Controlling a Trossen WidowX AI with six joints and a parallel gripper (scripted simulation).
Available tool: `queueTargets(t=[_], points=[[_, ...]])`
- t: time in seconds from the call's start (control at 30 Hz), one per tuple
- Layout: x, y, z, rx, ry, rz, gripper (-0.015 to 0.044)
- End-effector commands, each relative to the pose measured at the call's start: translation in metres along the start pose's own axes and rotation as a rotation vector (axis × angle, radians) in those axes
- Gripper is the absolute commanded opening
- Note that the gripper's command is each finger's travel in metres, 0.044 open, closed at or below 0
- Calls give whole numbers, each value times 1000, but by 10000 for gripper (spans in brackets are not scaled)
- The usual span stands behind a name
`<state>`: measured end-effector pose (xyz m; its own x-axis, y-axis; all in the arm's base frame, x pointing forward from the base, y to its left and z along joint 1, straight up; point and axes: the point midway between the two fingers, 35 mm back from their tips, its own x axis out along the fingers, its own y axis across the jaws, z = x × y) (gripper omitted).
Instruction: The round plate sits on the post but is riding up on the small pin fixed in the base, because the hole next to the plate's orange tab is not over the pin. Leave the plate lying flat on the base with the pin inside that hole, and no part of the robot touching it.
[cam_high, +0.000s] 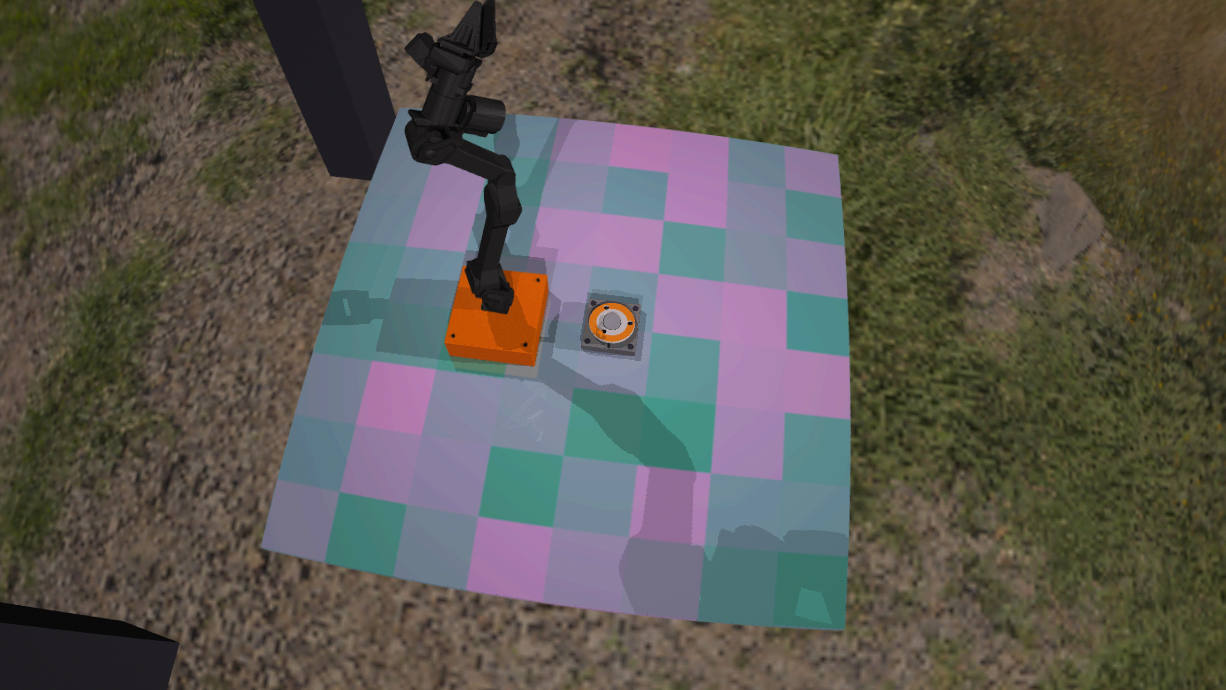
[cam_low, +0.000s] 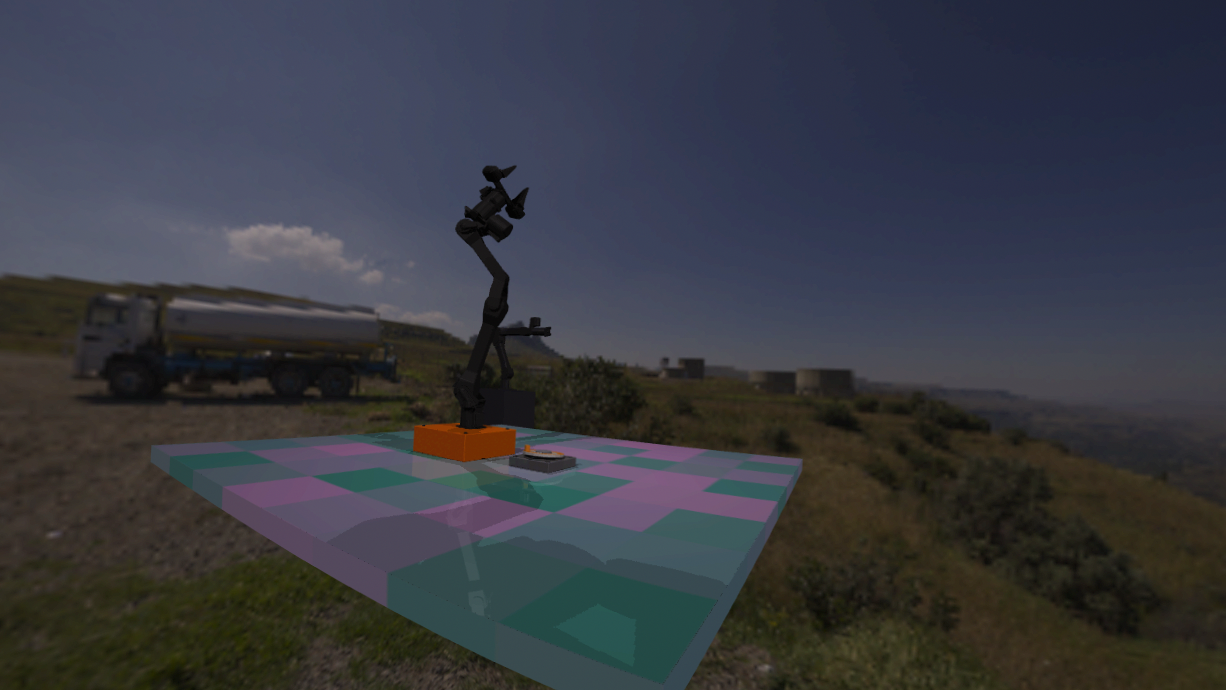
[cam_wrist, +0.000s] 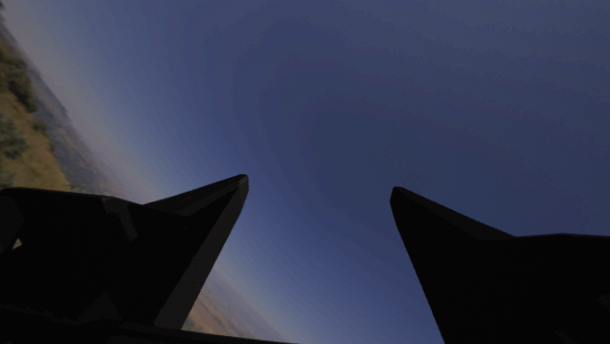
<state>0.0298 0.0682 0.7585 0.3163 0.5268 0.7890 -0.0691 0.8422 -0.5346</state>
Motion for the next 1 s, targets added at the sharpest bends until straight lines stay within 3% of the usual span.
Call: queueTargets(t=[0.0,0.23,0.3,0.47,0.83,0.97], points=[[-1,-1,3,-3,-11,-4,374],[-58,-70,81,-94,-387,-255,190],[-68,-80,86,-104,-420,-299,138],[-139,-149,98,-142,-563,-616,6],[-252,-239,30,-64,-547,-1139,0],[-298,-263,-30,20,-431,-1366,0]])
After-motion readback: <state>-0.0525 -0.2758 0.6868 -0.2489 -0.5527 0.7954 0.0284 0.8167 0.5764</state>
